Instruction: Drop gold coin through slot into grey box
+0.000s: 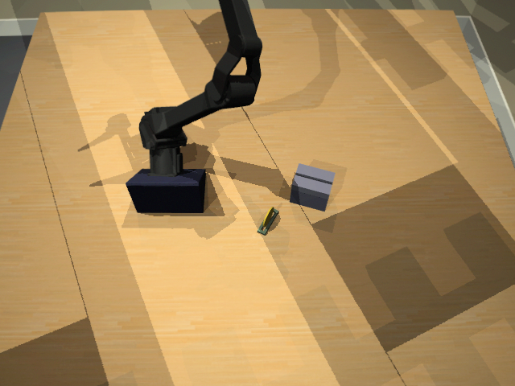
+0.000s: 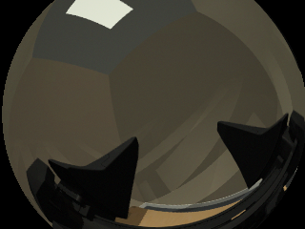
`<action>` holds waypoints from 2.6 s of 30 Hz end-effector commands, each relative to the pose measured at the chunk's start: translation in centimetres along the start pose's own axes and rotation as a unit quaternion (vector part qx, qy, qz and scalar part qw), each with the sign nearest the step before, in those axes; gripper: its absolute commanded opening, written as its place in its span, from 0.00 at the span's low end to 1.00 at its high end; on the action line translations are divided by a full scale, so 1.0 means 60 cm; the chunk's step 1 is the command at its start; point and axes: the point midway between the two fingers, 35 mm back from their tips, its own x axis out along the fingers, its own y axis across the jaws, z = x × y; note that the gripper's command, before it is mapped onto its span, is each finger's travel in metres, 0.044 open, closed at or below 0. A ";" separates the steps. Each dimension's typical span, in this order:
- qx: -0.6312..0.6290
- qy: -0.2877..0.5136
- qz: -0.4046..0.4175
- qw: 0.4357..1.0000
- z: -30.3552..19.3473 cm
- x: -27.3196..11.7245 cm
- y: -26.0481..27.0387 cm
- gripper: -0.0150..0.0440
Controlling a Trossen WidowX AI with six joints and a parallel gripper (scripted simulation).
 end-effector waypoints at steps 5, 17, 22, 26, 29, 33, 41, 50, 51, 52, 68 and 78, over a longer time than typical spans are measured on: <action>0.000 0.034 -0.079 0.996 -0.035 0.030 -0.093 0.71; 0.006 0.162 -0.356 0.920 -0.181 -0.045 -0.393 0.53; 0.028 0.195 -0.460 0.866 -0.225 -0.126 -0.461 0.53; 0.039 0.235 -0.536 0.810 -0.262 -0.217 -0.504 0.53; 0.045 0.269 -0.581 0.767 -0.287 -0.291 -0.523 0.53; 0.050 0.313 -0.643 0.697 -0.310 -0.391 -0.520 0.53; 0.076 0.372 -0.714 0.588 -0.336 -0.547 -0.475 0.53; 0.158 0.429 -0.782 0.424 -0.363 -0.753 -0.311 0.53; 0.167 0.434 -0.788 0.404 -0.365 -0.771 -0.288 0.53; 0.173 0.436 -0.792 0.391 -0.367 -0.783 -0.271 0.53; 0.336 0.428 -0.814 0.203 -0.408 -0.865 0.122 0.53; 0.434 0.350 -0.814 0.161 -0.477 -0.755 0.376 0.53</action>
